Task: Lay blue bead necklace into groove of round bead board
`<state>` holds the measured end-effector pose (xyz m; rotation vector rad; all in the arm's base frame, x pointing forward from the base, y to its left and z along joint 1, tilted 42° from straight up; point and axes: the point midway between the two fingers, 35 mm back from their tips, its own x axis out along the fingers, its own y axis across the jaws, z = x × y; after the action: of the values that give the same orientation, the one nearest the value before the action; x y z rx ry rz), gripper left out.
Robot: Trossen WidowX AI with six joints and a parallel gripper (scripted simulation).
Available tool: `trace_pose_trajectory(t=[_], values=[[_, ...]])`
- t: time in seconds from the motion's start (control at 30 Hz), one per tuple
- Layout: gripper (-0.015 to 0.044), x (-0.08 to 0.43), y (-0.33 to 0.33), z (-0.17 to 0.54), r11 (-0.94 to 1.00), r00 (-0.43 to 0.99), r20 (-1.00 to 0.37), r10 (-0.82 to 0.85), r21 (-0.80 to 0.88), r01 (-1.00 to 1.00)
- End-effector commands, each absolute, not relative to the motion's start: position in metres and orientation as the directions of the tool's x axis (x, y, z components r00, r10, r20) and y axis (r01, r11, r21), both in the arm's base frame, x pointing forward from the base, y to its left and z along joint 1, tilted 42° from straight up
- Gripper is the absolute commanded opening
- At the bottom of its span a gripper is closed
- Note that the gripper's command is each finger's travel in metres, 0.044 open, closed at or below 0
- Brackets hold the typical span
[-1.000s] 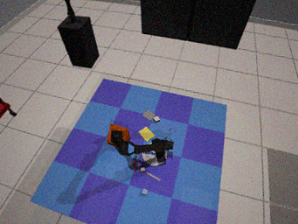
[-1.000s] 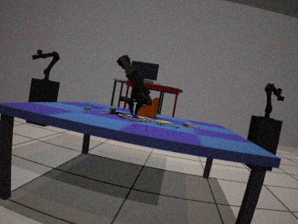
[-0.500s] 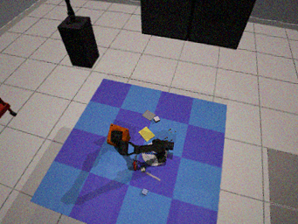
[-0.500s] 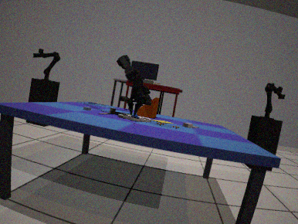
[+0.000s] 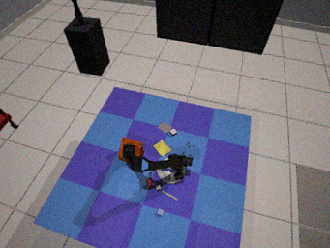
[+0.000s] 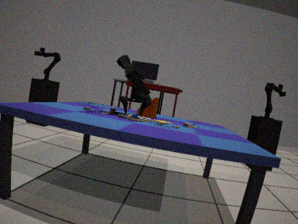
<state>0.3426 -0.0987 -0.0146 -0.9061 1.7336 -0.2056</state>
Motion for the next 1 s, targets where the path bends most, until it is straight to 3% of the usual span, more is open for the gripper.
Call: trace_pose_trajectory(t=[0.0, 0.6, 0.83, 0.97], values=[[0.044, 0.343, -0.099, -0.014, 0.691, -0.092, -0.746, -0.66, -0.554, -0.465], [0.044, 0.343, -0.099, -0.014, 0.691, -0.092, -0.746, -0.66, -0.554, -0.465], [0.0256, 0.306, -0.086, 0.002, 0.741, -0.094, -0.749, -0.655, -0.614, -0.274], [0.025, 0.277, -0.078, 0.011, 0.754, -0.095, -0.749, -0.656, -0.645, -0.128]])
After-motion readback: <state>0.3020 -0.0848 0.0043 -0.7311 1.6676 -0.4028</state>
